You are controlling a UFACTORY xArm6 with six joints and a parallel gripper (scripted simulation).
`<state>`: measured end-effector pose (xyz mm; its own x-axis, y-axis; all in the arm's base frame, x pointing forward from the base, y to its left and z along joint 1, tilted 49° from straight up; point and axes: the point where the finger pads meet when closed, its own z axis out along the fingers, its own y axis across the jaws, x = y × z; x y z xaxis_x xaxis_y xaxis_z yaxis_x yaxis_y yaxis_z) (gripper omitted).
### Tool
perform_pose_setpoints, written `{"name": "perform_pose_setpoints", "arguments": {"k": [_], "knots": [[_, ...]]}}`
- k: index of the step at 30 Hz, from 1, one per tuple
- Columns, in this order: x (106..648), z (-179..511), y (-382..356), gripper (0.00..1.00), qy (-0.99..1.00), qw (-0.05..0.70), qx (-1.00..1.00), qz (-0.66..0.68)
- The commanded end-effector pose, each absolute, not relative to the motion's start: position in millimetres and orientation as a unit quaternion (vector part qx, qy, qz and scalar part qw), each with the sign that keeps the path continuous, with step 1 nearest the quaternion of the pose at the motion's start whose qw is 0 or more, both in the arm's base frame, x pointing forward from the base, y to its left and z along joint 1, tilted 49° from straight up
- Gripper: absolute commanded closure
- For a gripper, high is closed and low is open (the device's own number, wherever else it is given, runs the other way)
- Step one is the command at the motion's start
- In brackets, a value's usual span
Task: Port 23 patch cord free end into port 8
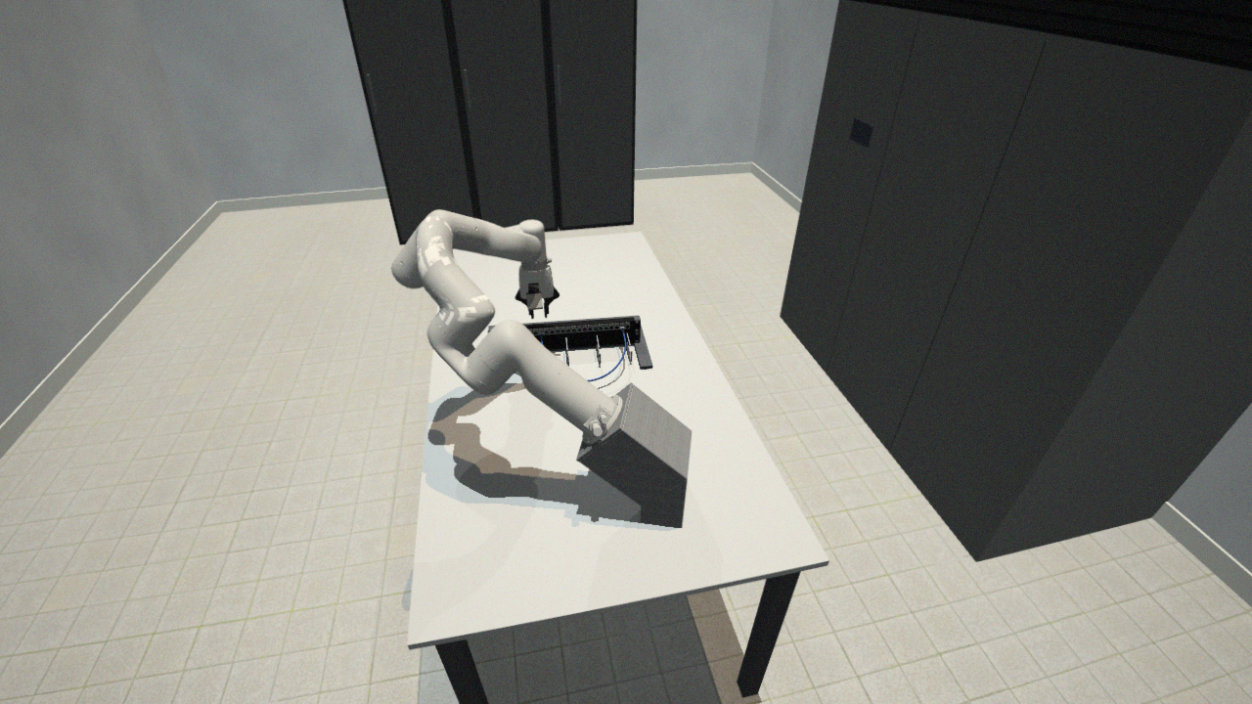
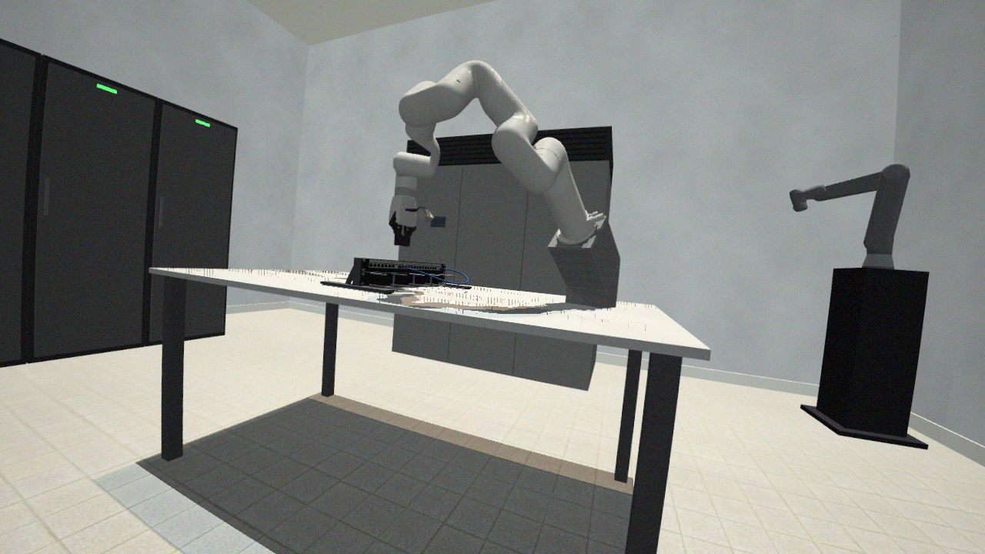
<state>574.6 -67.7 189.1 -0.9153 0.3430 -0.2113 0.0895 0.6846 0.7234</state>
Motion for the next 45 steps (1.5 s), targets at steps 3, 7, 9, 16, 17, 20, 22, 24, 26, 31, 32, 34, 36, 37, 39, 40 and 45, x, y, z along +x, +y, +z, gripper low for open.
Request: {"name": "perform_pose_setpoints", "arguments": {"k": [3,7,9,16,17,20,22,24,26,31,32,34,36,37,39,40,45], "knots": [[575.0,190.6,-69.0,0.62,0.902,0.169,0.12,0.378],[575.0,190.7,-69.1,1.0,0.902,0.169,0.12,0.378],[575.0,190.7,-69.1,1.0,0.902,0.169,0.12,0.378],[575.0,190.7,-69.1,1.0,0.902,0.169,0.12,0.378],[575.0,190.7,-69.1,1.0,0.902,0.169,0.12,0.378],[575.0,190.7,-69.1,1.0,0.902,0.169,0.12,0.378],[575.0,190.7,-69.1,1.0,0.902,0.169,0.12,0.378],[575.0,190.7,-69.1,1.0,0.902,0.169,0.12,0.378],[575.0,190.7,-69.1,1.0,0.902,0.169,0.12,0.378],[575.0,190.7,-69.0,1.0,0.902,0.169,0.12,0.378],[575.0,190.7,-69.0,1.0,0.902,0.169,0.12,0.378],[575.0,190.7,-69.0,1.0,0.902,0.169,0.12,0.378],[575.0,190.7,-69.0,1.0,0.902,0.169,0.12,0.378],[575.0,190.7,-69.0,1.0,0.902,0.169,0.12,0.378],[575.0,190.7,-69.0,1.0,0.902,0.169,0.12,0.378],[575.0,190.7,-69.0,1.0,0.902,0.169,0.12,0.378],[575.0,190.7,-69.0,1.0,0.902,0.169,0.12,0.378]]}}
